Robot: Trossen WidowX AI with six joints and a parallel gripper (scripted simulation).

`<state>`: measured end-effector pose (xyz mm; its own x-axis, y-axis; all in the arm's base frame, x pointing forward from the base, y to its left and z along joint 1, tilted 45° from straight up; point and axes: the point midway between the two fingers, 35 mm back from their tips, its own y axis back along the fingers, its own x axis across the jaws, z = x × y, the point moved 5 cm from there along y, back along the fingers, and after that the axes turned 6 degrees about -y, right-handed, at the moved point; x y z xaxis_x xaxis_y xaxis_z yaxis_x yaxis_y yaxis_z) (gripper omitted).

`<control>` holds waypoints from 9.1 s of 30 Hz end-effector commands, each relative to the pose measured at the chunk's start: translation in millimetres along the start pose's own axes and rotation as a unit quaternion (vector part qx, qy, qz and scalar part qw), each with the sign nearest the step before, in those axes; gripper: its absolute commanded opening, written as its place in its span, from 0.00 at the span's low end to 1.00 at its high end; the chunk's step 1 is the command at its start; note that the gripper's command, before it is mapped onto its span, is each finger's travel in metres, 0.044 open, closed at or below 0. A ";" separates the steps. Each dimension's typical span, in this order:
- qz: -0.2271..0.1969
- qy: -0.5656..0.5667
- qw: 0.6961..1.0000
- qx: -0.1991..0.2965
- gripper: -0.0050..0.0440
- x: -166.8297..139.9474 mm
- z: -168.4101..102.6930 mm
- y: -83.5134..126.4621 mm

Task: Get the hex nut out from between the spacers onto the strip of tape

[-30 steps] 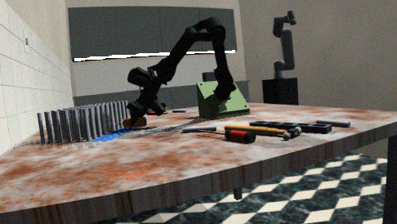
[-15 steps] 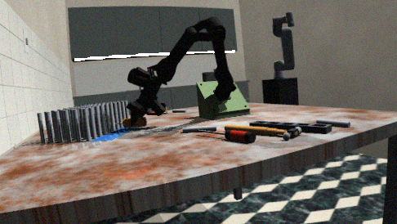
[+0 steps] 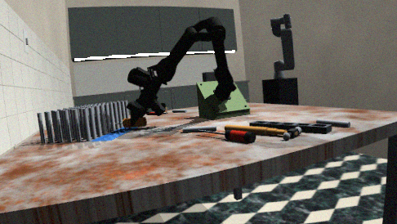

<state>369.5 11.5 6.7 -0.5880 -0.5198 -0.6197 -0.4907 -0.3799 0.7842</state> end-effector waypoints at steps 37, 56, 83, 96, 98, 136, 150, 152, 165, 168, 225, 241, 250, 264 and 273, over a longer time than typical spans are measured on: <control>-0.009 0.003 1.000 0.012 0.00 -5.7 -6.6 5.6; -0.009 0.003 1.000 0.012 0.00 -5.7 -6.6 5.6; -0.009 0.003 1.000 0.012 0.00 -5.7 -6.6 5.6; -0.009 0.003 1.000 0.012 0.00 -5.7 -6.6 5.6; -0.009 0.003 1.000 0.012 0.00 -5.7 -6.6 5.6; -0.009 0.003 1.000 0.012 0.00 -5.7 -6.6 5.6; -0.009 0.003 1.000 0.012 0.00 -5.7 -6.6 5.6; -0.009 0.003 1.000 0.012 0.00 -5.7 -6.6 5.6; -0.009 0.003 1.000 0.012 0.00 -5.7 -6.6 5.6; -0.009 0.003 1.000 0.012 0.00 -5.7 -6.6 5.6; -0.009 0.003 1.000 0.012 0.00 -5.7 -6.6 5.6; -0.008 0.002 1.000 0.011 0.00 -5.9 -0.7 4.3; -0.010 0.003 1.000 0.010 0.00 -6.3 9.0 8.7; -0.009 0.002 1.000 0.009 0.00 -3.3 27.8 18.8; -0.008 0.002 1.000 0.008 0.00 -2.0 36.8 24.2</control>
<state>336.0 31.1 16.8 -0.5892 -0.5192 -0.6191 -0.4888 -0.3811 0.7848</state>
